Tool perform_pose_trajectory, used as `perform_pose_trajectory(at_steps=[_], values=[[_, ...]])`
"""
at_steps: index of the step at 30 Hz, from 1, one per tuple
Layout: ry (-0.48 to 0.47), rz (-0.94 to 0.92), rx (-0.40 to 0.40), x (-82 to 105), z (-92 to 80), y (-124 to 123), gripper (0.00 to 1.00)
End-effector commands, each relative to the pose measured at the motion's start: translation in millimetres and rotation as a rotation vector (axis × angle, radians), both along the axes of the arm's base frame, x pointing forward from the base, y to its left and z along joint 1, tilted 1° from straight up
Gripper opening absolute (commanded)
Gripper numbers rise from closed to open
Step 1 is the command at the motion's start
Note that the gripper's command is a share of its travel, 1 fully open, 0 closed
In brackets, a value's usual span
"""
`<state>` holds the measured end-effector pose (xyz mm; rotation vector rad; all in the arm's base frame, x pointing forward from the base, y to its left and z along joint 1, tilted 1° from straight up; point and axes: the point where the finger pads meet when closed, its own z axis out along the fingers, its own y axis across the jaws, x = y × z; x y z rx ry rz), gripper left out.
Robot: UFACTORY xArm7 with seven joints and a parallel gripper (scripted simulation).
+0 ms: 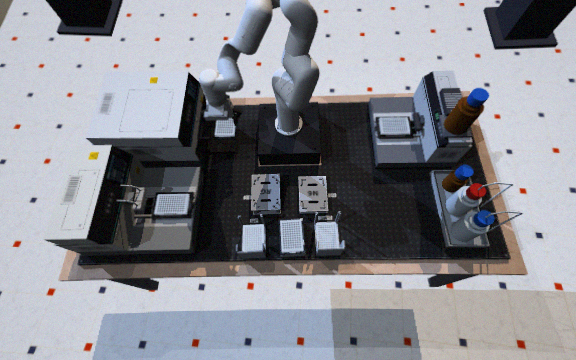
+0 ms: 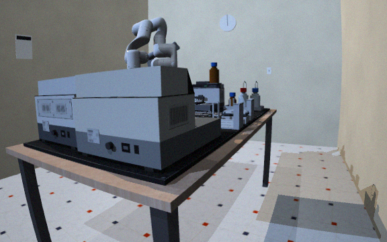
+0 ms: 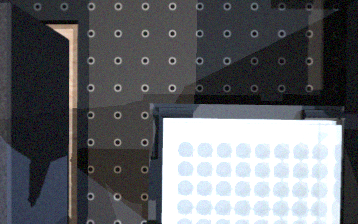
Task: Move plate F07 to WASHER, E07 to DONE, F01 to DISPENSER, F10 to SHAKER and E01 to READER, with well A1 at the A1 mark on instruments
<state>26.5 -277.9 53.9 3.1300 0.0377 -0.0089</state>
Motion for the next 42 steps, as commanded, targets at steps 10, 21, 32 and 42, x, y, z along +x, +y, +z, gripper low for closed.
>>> perform_pose_trajectory(at_steps=[10, 21, 32, 42], values=[[-0.001, 0.0, -0.004, 0.2, -1.0, -1.6, 1.0], [-0.001, 0.0, -0.004, 0.2, -0.9, -1.6, 0.0], [-0.001, 0.0, -0.004, 0.2, -0.8, -1.6, 0.0], [-0.001, 0.0, -0.004, 0.2, -0.8, -1.7, 0.0]])
